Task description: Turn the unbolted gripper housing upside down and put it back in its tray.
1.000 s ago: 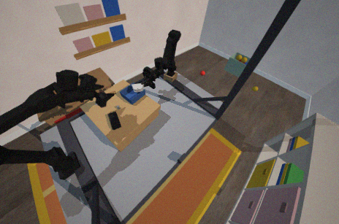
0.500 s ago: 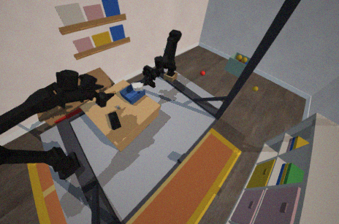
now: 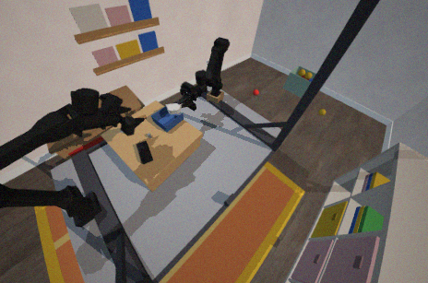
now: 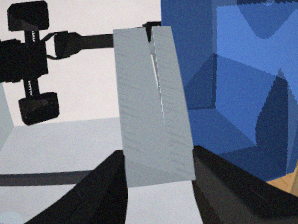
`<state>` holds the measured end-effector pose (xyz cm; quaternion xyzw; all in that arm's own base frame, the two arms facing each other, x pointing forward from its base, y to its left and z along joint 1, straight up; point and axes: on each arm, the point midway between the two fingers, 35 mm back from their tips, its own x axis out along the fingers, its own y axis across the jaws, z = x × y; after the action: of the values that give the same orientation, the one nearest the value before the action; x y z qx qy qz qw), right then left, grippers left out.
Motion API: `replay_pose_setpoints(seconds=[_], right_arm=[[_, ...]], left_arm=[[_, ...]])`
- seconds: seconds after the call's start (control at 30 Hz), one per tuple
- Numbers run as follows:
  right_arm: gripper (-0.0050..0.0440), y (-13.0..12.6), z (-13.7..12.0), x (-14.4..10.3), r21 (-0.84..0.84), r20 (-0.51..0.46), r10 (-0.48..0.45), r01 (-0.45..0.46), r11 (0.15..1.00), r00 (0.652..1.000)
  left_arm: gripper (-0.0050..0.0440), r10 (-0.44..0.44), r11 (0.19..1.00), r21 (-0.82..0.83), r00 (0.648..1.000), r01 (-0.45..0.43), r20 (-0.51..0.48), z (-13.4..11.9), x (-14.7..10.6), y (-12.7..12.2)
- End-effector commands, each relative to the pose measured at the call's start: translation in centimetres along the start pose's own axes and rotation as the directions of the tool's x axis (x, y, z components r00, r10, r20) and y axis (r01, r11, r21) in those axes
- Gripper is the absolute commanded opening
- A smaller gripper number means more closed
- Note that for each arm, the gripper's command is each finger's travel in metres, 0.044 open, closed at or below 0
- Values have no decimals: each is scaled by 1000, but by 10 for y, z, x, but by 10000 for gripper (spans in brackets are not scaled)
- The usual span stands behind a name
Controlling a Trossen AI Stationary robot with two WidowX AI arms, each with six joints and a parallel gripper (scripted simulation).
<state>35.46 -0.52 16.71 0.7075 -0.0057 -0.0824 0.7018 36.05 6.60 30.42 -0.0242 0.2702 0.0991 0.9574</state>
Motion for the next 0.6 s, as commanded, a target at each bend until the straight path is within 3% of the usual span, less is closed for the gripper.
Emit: replay_pose_setpoints(seconds=[0.0,0.57], right_arm=[[110,8,0,-4,4,2,22,-22,1000,1000],[110,8,0,-19,5,2,21,-21,1000,1000]], left_arm=[[439,-4,1000,-7,1000,4,27,7,-7,0],[439,-4,1000,-7,1000,4,27,7,-7,0]])
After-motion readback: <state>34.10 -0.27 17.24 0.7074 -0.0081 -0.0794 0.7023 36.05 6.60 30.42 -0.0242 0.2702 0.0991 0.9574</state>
